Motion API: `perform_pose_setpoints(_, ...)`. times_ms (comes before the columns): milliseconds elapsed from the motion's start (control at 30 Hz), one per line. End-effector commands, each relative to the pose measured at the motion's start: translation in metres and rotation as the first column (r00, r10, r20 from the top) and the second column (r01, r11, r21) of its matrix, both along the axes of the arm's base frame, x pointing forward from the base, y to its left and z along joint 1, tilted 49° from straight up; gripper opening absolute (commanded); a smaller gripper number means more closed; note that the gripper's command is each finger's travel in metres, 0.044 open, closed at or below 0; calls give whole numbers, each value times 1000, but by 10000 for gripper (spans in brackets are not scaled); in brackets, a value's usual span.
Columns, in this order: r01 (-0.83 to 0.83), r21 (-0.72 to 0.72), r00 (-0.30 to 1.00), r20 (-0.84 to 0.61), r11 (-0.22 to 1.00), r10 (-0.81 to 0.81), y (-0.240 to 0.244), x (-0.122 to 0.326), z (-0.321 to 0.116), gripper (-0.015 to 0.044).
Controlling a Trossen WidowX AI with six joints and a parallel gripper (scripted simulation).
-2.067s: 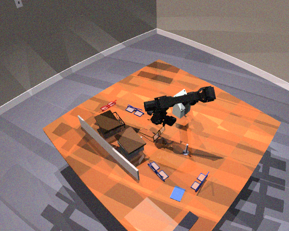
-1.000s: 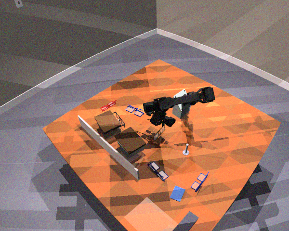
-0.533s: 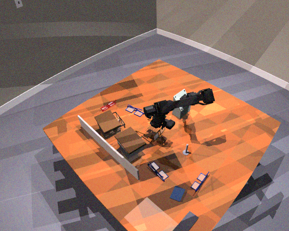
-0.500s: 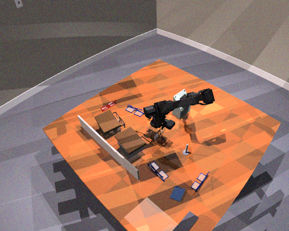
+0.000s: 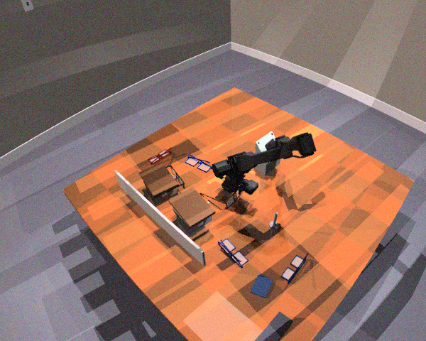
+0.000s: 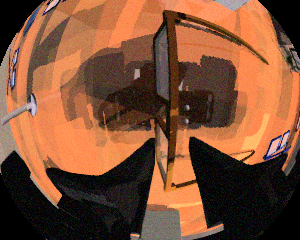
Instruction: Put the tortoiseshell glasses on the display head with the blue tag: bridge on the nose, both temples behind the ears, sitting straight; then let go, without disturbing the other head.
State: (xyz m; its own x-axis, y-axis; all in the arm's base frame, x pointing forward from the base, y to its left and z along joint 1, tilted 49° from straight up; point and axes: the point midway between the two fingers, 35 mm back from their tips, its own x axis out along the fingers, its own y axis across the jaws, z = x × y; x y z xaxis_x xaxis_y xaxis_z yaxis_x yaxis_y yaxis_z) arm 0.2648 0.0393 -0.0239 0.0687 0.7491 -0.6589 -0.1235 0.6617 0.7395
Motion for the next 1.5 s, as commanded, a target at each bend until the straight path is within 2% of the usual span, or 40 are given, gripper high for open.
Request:
perform_pose_setpoints(0, 0, 0, 1000, 1, 1000, 0, 0, 0, 0, 127)
perform_pose_setpoints(633, 0, 0, 1000, 1, 1000, 0, 0, 0, 0, 0)
perform_pose_setpoints(900, 1, -2, 1000, 1, 1000, -1, -5, 1, 3, 0)
perform_pose_setpoints(1467, 3, 0, 1000, -5, 1000, -3, -78, -2, 59, 0)
